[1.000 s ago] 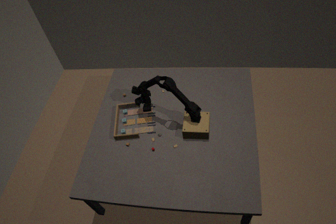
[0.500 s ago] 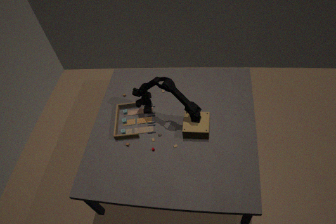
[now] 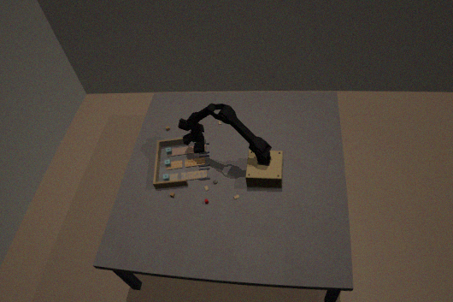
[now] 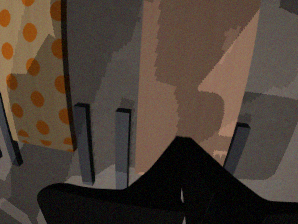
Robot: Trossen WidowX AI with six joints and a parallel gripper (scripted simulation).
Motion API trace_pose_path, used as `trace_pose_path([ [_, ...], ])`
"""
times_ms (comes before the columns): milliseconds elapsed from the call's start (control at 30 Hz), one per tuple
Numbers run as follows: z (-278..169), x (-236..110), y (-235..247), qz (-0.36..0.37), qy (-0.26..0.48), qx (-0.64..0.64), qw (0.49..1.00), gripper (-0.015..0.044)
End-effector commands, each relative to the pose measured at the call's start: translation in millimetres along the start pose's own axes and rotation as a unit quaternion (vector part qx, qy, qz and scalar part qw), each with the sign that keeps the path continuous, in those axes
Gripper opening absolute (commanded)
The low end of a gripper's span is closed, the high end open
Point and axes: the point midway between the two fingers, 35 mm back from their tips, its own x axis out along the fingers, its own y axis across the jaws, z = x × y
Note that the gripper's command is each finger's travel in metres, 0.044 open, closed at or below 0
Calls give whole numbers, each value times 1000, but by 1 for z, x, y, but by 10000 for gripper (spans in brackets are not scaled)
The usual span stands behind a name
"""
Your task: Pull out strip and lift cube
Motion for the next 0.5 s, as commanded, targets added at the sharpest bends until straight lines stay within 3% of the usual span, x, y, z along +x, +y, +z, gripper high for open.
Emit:
trace_pose_path([
  [0, 0, 0, -1, -2, 0, -1, 1000, 0],
  [467, 0, 2, -1, -2, 0, -1, 1000, 0],
])
